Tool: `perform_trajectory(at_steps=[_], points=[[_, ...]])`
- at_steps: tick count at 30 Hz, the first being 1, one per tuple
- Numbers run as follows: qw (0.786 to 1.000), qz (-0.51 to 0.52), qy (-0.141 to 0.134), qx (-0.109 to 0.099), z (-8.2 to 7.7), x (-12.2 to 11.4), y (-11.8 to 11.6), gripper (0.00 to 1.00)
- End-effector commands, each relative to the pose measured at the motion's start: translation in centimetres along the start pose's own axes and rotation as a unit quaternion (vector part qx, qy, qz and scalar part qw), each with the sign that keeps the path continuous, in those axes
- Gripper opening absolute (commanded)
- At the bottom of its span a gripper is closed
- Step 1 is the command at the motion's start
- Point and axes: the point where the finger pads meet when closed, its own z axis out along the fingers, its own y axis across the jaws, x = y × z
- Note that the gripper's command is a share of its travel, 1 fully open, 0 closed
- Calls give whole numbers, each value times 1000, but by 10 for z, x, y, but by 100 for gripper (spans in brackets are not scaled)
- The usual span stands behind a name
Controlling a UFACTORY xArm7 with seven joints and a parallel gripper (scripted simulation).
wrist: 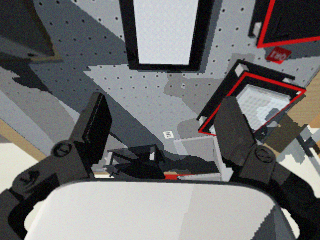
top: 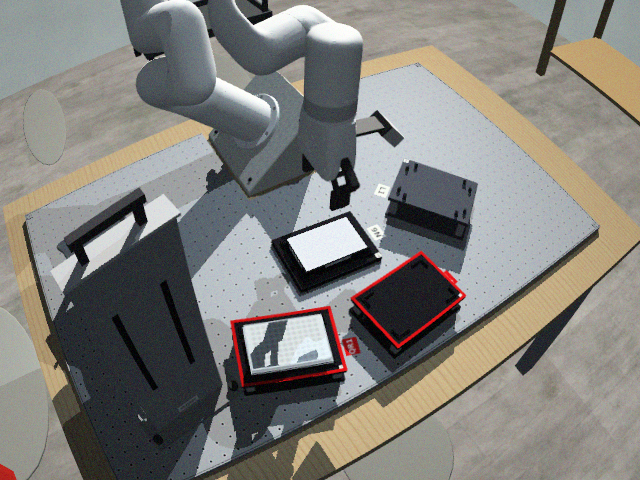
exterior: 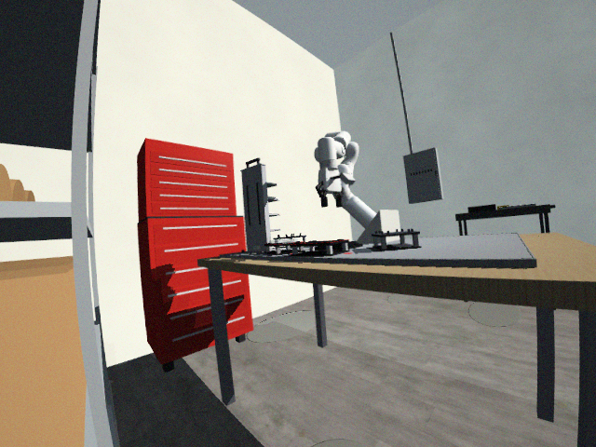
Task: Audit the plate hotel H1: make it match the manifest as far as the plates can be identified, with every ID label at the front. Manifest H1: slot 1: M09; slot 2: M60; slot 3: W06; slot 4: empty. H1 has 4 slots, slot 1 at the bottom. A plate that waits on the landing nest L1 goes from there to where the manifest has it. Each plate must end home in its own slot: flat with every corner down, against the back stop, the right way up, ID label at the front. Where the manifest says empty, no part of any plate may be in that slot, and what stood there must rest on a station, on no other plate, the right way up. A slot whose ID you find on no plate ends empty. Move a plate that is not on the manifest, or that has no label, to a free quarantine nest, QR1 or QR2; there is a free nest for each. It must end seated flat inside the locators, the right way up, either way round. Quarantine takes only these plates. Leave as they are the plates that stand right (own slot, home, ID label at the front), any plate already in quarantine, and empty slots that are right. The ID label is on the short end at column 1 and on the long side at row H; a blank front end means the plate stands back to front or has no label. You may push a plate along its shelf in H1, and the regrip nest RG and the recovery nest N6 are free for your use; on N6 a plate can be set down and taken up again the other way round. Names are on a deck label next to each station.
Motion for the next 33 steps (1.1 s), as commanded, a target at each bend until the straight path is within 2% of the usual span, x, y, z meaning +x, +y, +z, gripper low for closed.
perform_trajectory(at_steps=[1, 33], points=[[1000, 0, 1, -2, 7, 1, 1, 100], [1000, 0, 1, -2, 53, 1, 1, 100]])
